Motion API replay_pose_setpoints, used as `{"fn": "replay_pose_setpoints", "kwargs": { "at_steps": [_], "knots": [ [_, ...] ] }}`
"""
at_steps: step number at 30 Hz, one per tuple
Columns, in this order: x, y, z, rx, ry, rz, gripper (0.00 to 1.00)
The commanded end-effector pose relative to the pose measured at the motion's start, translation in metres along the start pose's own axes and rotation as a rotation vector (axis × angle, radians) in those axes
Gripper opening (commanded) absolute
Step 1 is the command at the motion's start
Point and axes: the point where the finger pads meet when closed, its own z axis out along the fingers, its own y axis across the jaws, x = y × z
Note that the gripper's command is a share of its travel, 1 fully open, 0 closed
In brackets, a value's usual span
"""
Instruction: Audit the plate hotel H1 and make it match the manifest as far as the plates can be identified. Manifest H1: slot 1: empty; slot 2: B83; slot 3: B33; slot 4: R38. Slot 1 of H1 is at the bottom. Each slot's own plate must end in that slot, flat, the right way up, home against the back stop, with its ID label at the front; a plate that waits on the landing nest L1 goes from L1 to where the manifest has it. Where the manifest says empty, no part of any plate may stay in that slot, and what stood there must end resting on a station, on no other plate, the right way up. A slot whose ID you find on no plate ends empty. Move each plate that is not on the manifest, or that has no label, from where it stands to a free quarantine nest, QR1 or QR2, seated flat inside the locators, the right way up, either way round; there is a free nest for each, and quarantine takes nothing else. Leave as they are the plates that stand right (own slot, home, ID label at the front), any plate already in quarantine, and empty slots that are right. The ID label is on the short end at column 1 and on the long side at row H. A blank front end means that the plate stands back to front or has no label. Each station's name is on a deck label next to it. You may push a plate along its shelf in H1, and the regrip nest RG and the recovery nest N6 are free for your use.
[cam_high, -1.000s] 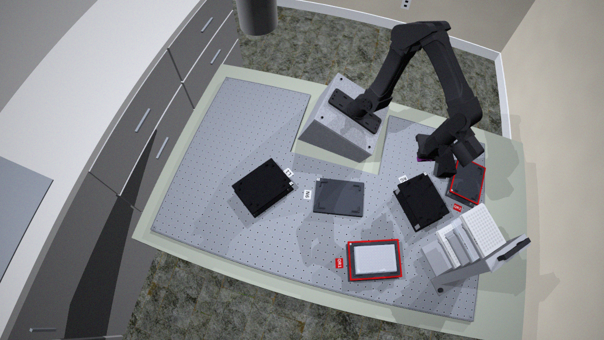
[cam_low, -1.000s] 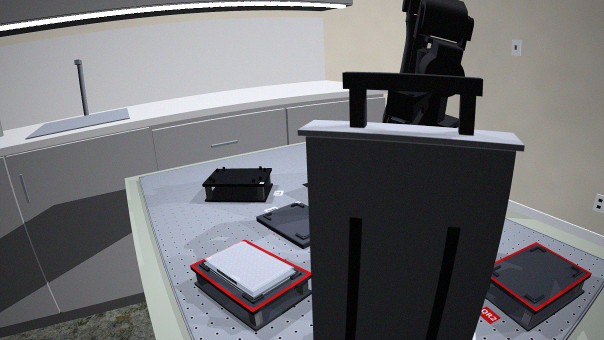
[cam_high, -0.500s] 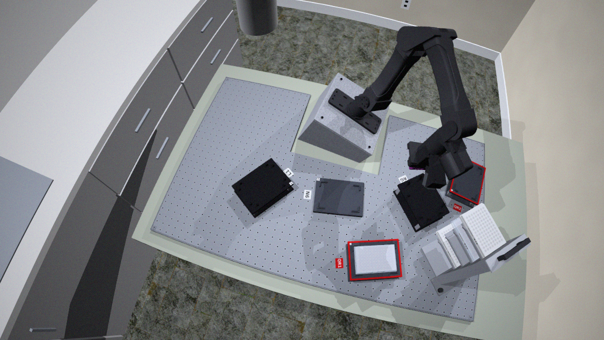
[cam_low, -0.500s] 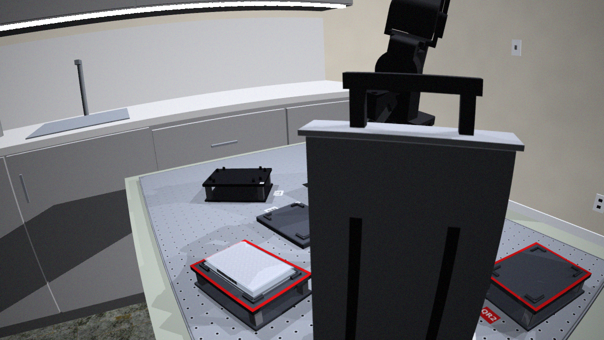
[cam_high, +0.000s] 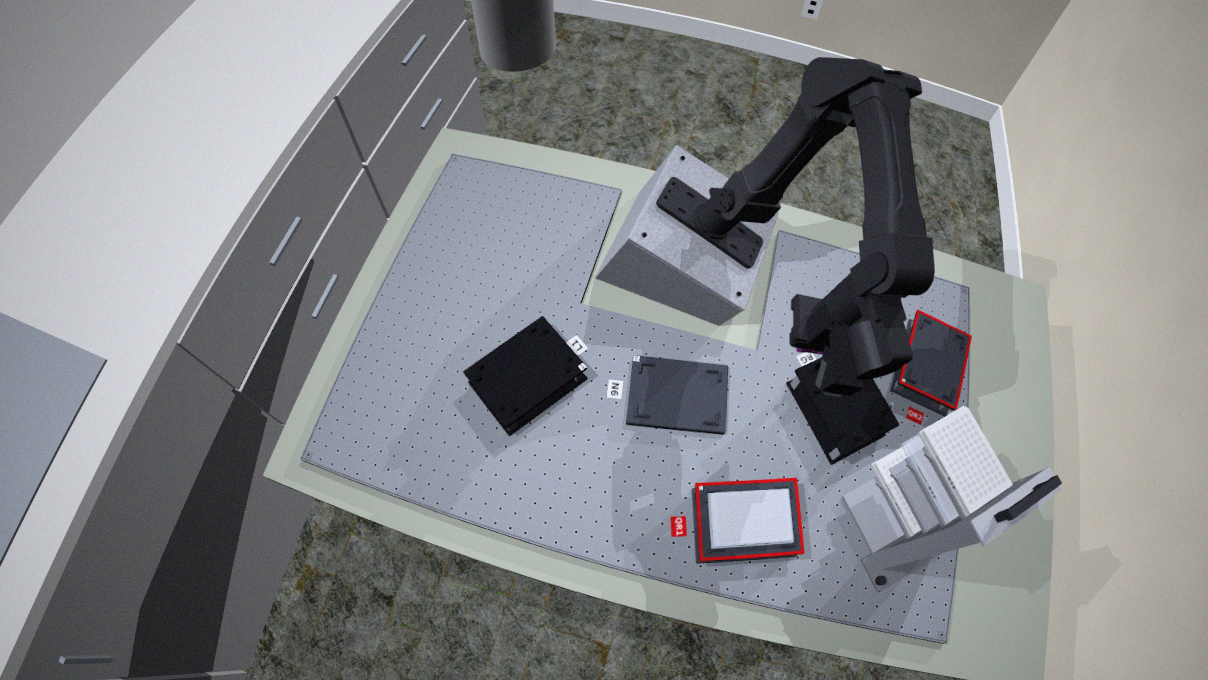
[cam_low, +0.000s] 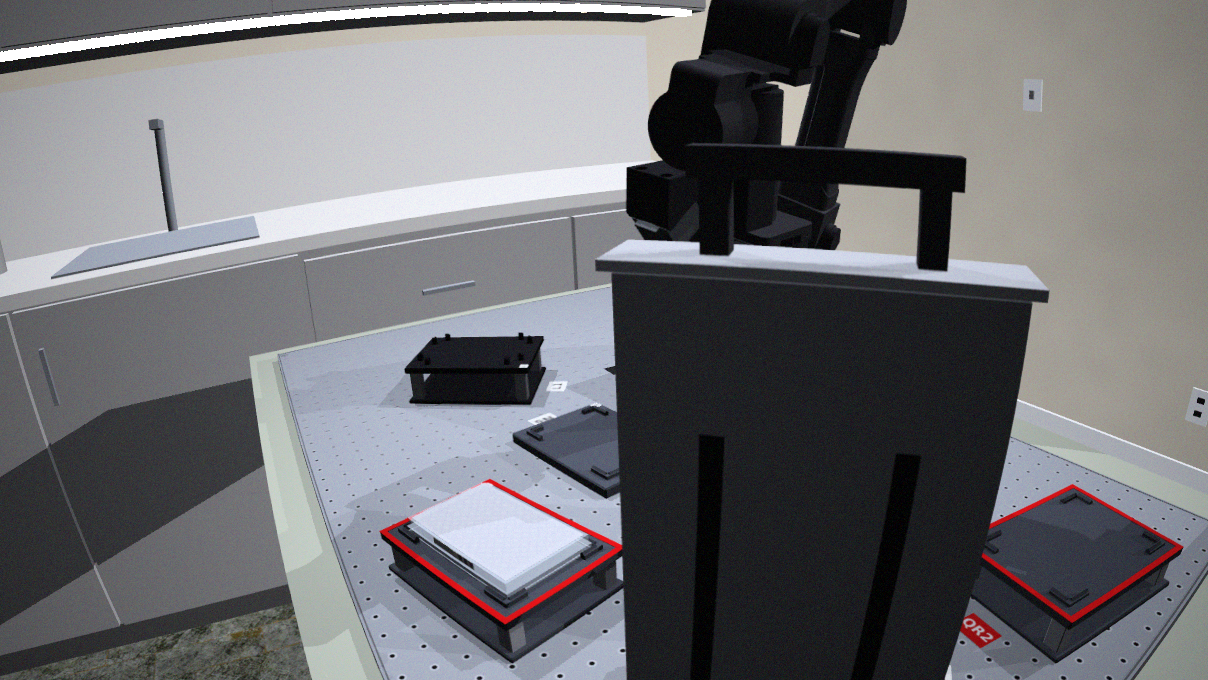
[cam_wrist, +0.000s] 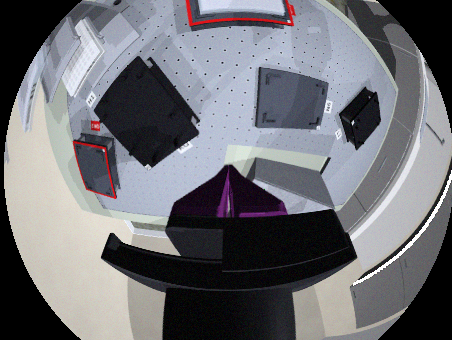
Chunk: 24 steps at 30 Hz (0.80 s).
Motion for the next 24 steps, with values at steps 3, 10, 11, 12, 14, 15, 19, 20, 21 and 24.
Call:
{"fn": "replay_pose_setpoints", "kwargs": {
  "at_steps": [3,10,11,12,14,15,19,20,21,24],
  "knots": [
    [-0.012,-0.007,-0.009,-0.018,-0.010,-0.022,0.00],
    [-0.023,-0.028,-0.011,-0.030,-0.007,0.003,0.00],
    [-0.024,-0.031,-0.011,-0.030,-0.008,0.003,0.00],
    [-0.025,-0.034,-0.012,-0.044,-0.007,0.026,0.00],
    [-0.028,-0.041,-0.012,-0.045,-0.007,0.028,0.00],
    [-0.029,-0.044,-0.012,-0.045,-0.007,0.028,0.00],
    [-0.031,-0.050,-0.013,-0.059,-0.009,0.050,0.00],
    [-0.032,-0.054,-0.013,-0.061,-0.009,0.053,0.00],
    [-0.033,-0.057,-0.014,-0.061,-0.009,0.053,0.00],
    [-0.036,-0.066,-0.015,-0.061,-0.009,0.053,0.00]
  ]
}}
